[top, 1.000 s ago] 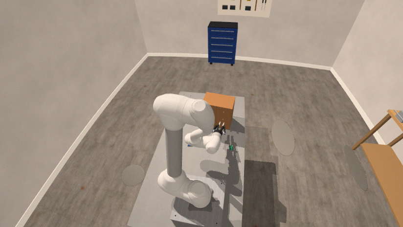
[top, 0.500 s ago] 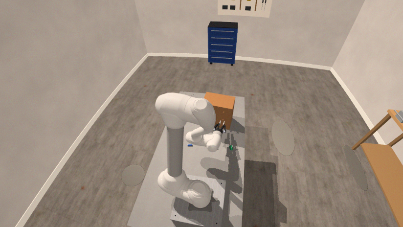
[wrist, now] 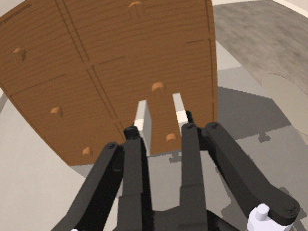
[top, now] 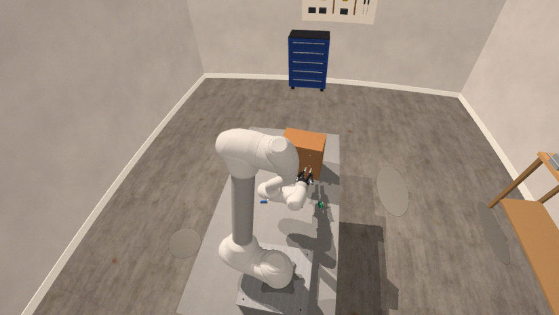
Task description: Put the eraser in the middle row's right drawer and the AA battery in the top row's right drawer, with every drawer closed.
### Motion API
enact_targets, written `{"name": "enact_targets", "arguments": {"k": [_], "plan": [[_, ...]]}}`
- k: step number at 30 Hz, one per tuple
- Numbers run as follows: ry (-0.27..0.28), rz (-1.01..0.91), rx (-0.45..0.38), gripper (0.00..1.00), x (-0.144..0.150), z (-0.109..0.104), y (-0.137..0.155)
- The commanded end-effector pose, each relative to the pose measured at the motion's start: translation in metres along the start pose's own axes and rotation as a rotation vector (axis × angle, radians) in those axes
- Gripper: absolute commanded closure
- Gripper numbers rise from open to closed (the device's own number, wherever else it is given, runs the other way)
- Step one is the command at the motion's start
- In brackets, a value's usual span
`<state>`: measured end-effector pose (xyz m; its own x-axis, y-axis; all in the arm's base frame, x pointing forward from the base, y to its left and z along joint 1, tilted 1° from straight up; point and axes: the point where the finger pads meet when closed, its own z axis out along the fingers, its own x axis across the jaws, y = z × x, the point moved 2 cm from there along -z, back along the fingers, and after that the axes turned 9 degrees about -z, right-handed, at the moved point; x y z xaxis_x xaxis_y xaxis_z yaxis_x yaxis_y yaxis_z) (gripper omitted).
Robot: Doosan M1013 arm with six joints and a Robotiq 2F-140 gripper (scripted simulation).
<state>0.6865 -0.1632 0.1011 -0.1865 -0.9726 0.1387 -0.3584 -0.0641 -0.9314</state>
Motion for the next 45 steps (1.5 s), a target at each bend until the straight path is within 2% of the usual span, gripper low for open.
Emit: {"name": "enact_targets", "arguments": {"k": [1,12,34,45], "plan": [[0.0,0.0,0.0,0.8,0.0,0.0,0.0],[0.0,0.0,0.0,0.8,0.0,0.002,-0.001],[0.0,0.0,0.0,0.8,0.002,0.029,-0.011],[0.0,0.0,0.0,0.8,0.002,0.033,-0.012]]}}
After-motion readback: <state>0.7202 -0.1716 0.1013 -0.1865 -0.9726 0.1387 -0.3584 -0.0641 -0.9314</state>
